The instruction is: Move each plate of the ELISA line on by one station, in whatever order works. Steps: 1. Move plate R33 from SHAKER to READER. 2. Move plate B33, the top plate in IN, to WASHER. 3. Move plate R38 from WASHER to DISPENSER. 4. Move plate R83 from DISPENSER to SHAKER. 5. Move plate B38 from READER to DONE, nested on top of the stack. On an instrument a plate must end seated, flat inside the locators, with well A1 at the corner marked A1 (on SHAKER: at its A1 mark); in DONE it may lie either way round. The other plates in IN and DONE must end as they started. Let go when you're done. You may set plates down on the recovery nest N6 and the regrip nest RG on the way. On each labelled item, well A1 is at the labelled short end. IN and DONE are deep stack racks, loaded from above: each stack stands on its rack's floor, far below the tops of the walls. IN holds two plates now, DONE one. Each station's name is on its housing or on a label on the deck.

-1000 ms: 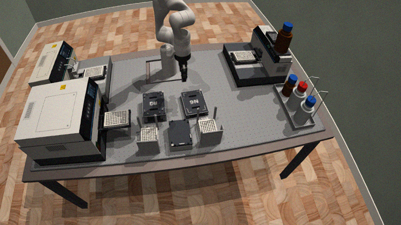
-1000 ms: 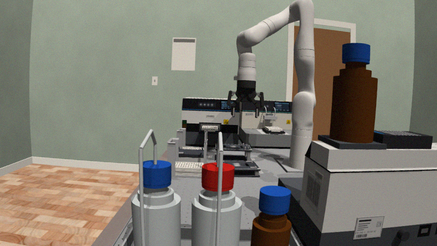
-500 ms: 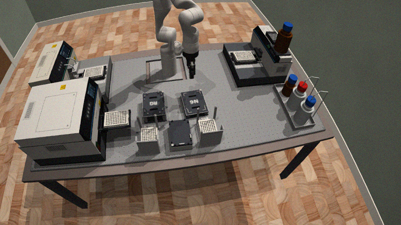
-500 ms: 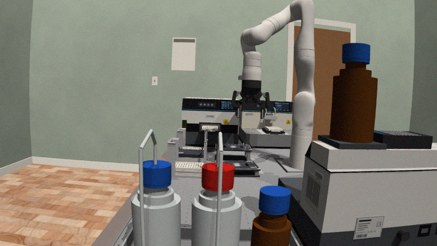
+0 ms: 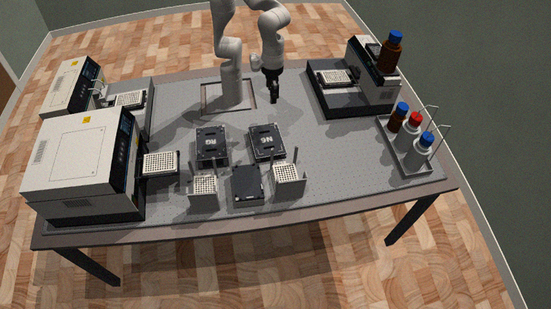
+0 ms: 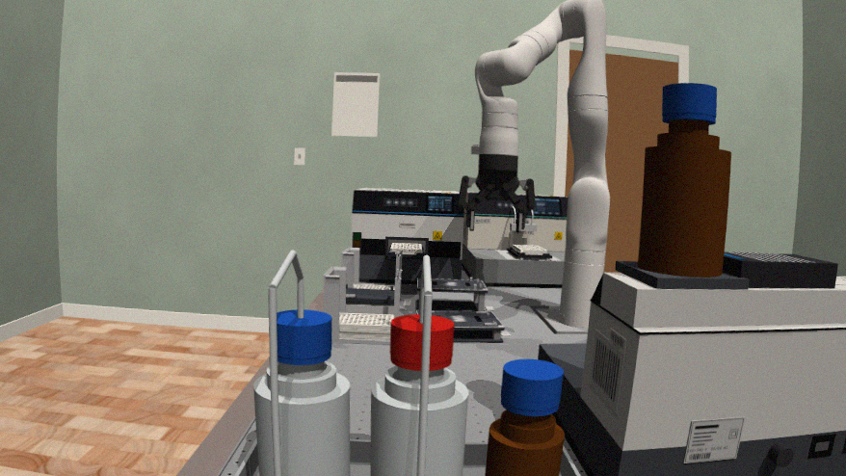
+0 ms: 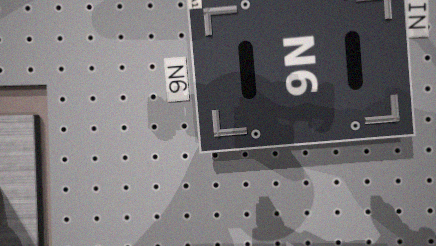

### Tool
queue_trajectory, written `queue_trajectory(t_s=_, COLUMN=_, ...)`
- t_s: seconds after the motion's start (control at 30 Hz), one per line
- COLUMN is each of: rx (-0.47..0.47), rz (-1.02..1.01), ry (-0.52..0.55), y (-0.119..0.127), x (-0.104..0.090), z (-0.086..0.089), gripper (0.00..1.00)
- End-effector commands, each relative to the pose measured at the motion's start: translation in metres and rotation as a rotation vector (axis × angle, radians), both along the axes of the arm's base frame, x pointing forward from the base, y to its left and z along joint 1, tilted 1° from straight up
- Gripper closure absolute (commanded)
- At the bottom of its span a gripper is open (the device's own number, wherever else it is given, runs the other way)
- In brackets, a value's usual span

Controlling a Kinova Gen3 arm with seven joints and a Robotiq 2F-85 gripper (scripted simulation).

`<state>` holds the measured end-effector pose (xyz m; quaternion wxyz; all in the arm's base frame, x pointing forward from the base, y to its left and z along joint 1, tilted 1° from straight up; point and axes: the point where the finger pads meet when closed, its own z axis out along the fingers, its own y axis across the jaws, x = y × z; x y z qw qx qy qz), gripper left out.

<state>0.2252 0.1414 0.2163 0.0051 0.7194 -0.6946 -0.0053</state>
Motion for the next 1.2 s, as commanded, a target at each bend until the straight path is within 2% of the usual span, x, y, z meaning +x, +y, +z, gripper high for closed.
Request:
queue_trajectory(t_s=0.0, rx=-0.004, rz=0.014, ry=-0.003, y=0.012, x=-0.004, z=0.001, gripper=0.0)
queue_trajectory(t_s=0.67, rx=-0.005, rz=0.015, ry=-0.002, y=0.058, x=-0.026, z=0.001, gripper=0.0)
queue_trajectory(t_s=1.17, rx=-0.004, rz=0.015, ry=-0.004, y=0.103, x=-0.049, z=0.001, gripper=0.0)
